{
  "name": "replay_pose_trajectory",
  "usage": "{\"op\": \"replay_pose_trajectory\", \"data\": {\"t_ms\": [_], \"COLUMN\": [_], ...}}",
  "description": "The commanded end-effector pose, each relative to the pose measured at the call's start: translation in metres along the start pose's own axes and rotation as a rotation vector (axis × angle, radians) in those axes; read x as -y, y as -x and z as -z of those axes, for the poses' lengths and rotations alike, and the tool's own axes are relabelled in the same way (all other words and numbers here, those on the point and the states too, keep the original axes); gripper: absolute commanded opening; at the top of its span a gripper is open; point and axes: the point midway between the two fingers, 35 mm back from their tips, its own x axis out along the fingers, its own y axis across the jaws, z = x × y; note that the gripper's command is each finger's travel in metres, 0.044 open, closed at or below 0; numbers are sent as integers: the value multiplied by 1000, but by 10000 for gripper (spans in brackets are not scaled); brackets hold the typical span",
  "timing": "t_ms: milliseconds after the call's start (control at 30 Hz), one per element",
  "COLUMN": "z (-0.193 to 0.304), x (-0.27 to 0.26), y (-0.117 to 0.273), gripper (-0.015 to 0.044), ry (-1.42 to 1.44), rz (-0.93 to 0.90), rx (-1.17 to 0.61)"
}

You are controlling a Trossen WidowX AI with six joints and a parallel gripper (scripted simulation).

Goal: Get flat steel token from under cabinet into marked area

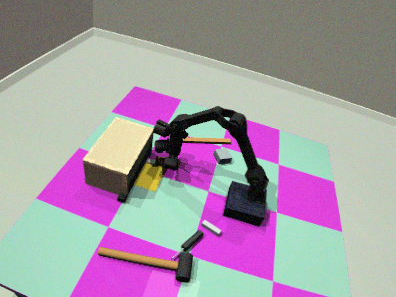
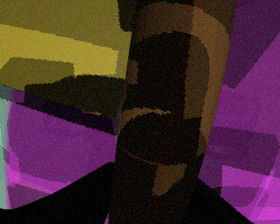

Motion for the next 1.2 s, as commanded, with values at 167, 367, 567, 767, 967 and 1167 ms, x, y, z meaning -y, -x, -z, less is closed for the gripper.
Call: {"op": "replay_pose_trajectory", "data": {"t_ms": [167, 367, 567, 767, 967, 1167], "z": [0, 0, 0, 0, 0, 0], "x": [-14, -20, -26, -32, -38, -44], "y": [-1, -1, -1, -1, -1, -1], "gripper": [0, 0, 0, 0, 0, 0], "ry": [2, 2, 2, 2, 1, 1], "rz": [-10, -10, -11, -11, -12, -12], "rx": [2, 2, 2, 2, 2, 2]}}
